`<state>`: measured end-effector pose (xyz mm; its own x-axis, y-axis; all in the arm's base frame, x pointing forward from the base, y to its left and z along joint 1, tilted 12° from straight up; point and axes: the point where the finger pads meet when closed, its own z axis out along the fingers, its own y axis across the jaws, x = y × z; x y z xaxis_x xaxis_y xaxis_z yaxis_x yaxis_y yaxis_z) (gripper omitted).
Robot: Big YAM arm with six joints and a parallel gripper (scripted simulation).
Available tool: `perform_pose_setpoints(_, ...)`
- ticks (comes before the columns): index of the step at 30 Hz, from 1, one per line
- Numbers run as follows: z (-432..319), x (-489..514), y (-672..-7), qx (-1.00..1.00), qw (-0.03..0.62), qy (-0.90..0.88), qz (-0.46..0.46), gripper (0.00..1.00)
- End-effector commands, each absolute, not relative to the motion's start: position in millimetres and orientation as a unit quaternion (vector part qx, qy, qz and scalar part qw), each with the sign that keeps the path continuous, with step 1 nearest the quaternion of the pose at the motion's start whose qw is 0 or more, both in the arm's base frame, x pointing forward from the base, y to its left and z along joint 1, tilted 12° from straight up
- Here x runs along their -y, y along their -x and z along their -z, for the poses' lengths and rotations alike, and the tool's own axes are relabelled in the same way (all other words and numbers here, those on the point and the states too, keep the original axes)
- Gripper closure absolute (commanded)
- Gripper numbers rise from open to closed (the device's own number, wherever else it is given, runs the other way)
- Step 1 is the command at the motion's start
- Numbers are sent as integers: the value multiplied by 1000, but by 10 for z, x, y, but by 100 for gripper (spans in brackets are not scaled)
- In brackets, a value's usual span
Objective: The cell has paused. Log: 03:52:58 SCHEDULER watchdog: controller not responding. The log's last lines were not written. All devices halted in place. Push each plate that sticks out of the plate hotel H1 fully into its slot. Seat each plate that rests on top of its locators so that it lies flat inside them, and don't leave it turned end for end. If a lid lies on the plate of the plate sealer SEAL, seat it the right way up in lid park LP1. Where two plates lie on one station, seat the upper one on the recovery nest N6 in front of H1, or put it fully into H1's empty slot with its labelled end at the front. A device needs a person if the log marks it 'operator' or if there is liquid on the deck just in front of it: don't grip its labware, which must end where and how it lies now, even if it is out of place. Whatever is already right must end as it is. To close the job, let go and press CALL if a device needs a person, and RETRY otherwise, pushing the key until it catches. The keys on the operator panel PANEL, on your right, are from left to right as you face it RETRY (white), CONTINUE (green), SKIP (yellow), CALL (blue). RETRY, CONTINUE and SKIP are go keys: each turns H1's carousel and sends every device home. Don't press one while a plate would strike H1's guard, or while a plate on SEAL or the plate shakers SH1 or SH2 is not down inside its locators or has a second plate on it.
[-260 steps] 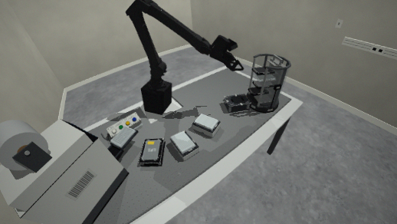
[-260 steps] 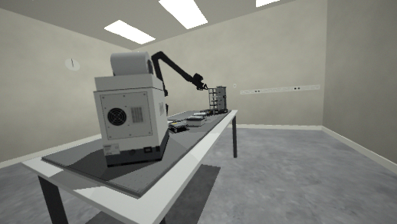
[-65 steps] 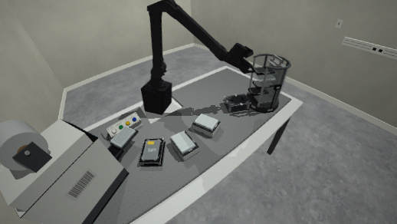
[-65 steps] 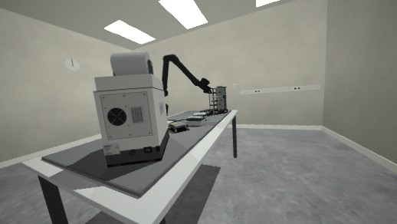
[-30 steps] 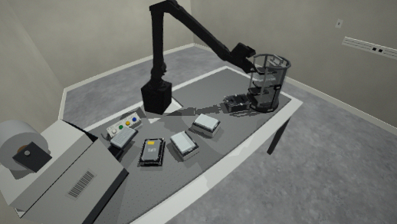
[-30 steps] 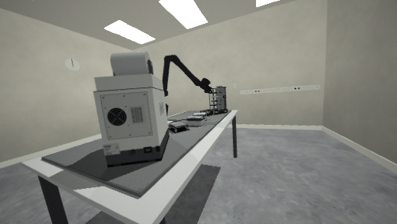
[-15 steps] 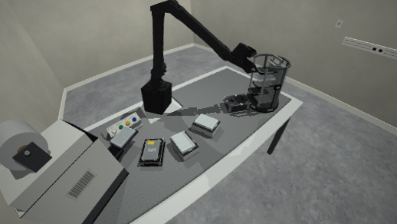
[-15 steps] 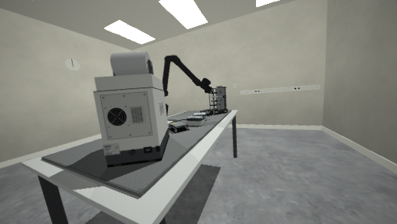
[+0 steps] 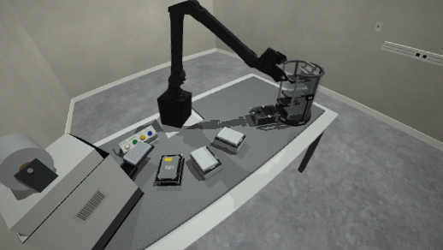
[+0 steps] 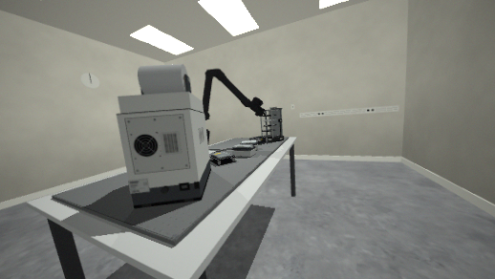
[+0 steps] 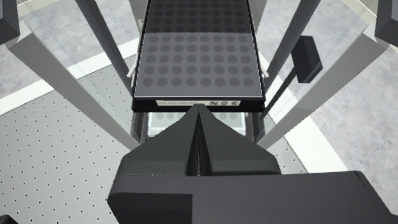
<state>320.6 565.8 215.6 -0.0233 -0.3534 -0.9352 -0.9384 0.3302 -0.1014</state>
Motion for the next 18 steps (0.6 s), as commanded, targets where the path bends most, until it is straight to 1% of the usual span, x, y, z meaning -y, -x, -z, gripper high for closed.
perform_pose_setpoints(1,-2384,-5900,-3236,-642,502,491,-309,100)
perform_pose_setpoints(18,-2396,-5912,-3240,-641,503,490,-309,100)
